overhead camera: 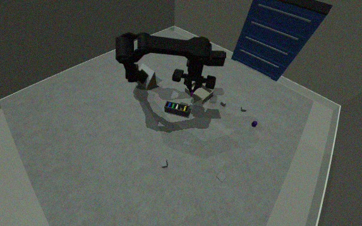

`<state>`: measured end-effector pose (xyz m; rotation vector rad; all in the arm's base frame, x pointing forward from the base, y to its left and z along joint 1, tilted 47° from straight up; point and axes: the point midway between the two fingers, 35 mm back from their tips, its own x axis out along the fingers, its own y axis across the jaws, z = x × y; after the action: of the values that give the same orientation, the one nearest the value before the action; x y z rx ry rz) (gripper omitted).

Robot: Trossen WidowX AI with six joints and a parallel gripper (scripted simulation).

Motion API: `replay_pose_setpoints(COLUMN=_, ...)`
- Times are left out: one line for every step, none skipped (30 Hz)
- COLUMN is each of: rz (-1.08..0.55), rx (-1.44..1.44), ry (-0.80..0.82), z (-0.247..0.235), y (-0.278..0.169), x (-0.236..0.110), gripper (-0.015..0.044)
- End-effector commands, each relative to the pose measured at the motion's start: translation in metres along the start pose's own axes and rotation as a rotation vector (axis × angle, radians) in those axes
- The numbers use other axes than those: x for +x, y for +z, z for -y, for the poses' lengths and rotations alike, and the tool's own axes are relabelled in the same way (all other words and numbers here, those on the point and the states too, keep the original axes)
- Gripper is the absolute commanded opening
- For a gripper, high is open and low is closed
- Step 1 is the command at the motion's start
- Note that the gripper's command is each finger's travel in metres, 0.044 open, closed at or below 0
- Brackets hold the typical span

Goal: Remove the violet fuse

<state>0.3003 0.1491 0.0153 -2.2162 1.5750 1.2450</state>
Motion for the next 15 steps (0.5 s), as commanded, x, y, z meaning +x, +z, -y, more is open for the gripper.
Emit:
replay_pose_setpoints(rz=0.004, rx=0.002, ry=-0.002, z=0.009, y=0.020, x=-0.001, gripper=0.0000)
replay_pose_setpoints(rz=0.004, rx=0.002, ry=-0.002, z=0.011, y=0.026, x=-0.001, gripper=0.0000)
replay_pose_setpoints(rz=0.004, rx=0.003, ry=-0.002, z=0.013, y=0.031, x=-0.001, gripper=0.0000)
replay_pose_setpoints(rz=0.004, rx=0.003, ry=-0.002, z=0.015, y=0.037, x=0.000, gripper=0.0000)
replay_pose_setpoints(rz=0.005, rx=0.003, ry=-0.002, z=0.017, y=0.043, x=0.000, gripper=0.0000)
replay_pose_setpoints(rz=0.005, rx=0.003, ry=-0.002, z=0.019, y=0.049, x=0.000, gripper=0.0000)
replay_pose_setpoints(rz=0.005, rx=0.003, ry=-0.002, z=0.020, y=0.055, x=0.000, gripper=0.0000)
replay_pose_setpoints(rz=0.004, rx=0.003, ry=-0.001, z=0.022, y=0.061, x=0.000, gripper=0.0000)
replay_pose_setpoints(rz=0.004, rx=0.004, ry=-0.001, z=0.024, y=0.067, x=0.001, gripper=0.0000)
replay_pose_setpoints(rz=0.004, rx=0.004, ry=-0.001, z=0.025, y=0.073, x=0.001, gripper=0.0000)
replay_pose_setpoints(rz=0.004, rx=0.004, ry=-0.001, z=0.027, y=0.079, x=0.002, gripper=0.0000)
replay_pose_setpoints(rz=0.003, rx=0.004, ry=-0.001, z=0.028, y=0.085, x=0.002, gripper=0.0000)
replay_pose_setpoints(rz=0.003, rx=0.005, ry=0.000, z=0.029, y=0.091, x=0.003, gripper=0.0000)
replay_pose_setpoints(rz=0.002, rx=0.005, ry=0.000, z=0.030, y=0.097, x=0.003, gripper=0.0000)
replay_pose_setpoints(rz=0.002, rx=0.006, ry=0.000, z=0.031, y=0.102, x=0.004, gripper=0.0000)
